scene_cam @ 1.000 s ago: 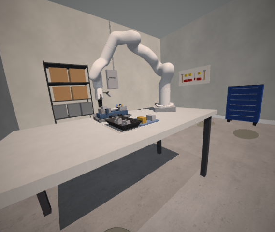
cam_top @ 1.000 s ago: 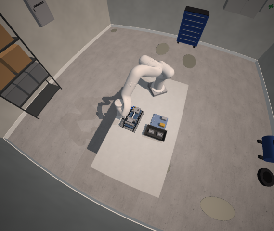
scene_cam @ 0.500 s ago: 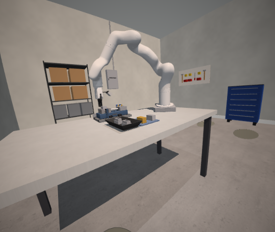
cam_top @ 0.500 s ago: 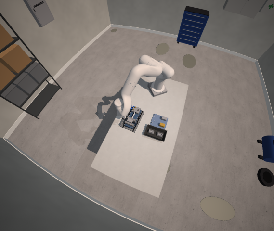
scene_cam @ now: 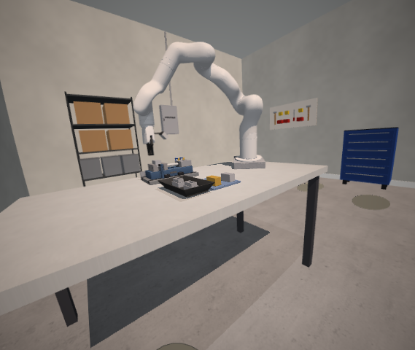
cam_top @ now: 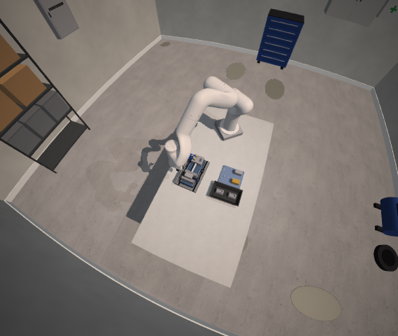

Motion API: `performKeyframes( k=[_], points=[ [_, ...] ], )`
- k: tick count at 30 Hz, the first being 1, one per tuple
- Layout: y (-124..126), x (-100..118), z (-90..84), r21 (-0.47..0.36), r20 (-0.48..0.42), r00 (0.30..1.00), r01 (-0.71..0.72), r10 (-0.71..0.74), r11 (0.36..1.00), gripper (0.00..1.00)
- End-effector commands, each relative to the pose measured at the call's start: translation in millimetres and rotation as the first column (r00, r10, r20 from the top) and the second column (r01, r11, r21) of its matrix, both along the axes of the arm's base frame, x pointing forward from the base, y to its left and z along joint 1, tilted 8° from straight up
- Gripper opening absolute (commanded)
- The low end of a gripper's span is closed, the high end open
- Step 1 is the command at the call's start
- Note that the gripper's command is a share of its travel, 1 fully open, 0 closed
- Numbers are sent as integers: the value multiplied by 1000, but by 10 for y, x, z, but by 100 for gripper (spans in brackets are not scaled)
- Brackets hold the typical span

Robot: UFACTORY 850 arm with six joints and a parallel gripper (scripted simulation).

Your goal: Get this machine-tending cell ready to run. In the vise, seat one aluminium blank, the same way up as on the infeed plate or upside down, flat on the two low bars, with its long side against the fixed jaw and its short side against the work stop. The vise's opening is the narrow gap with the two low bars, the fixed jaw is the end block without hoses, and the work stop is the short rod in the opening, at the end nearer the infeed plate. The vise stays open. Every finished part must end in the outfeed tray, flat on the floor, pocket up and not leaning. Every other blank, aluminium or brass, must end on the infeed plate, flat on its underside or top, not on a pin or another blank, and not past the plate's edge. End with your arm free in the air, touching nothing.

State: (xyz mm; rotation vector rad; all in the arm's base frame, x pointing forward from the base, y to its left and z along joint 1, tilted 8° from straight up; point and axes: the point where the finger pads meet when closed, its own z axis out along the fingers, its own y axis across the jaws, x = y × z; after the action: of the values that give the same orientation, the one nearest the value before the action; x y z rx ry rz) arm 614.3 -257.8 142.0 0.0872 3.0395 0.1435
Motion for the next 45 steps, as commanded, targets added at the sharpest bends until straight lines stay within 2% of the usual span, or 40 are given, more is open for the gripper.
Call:
performKeyframes(
  k=[1, 15, 45],
  points=[
    [-13, -3, 107, -1, 2, 1000, 0, 0, 1000, 0],
    [-37, -31, 376, -1, 2, 1000, 0, 0, 1000, 0],
    [-38, -33, 391, -1, 2, 1000, 0, 0, 1000, 0]
  ],
)
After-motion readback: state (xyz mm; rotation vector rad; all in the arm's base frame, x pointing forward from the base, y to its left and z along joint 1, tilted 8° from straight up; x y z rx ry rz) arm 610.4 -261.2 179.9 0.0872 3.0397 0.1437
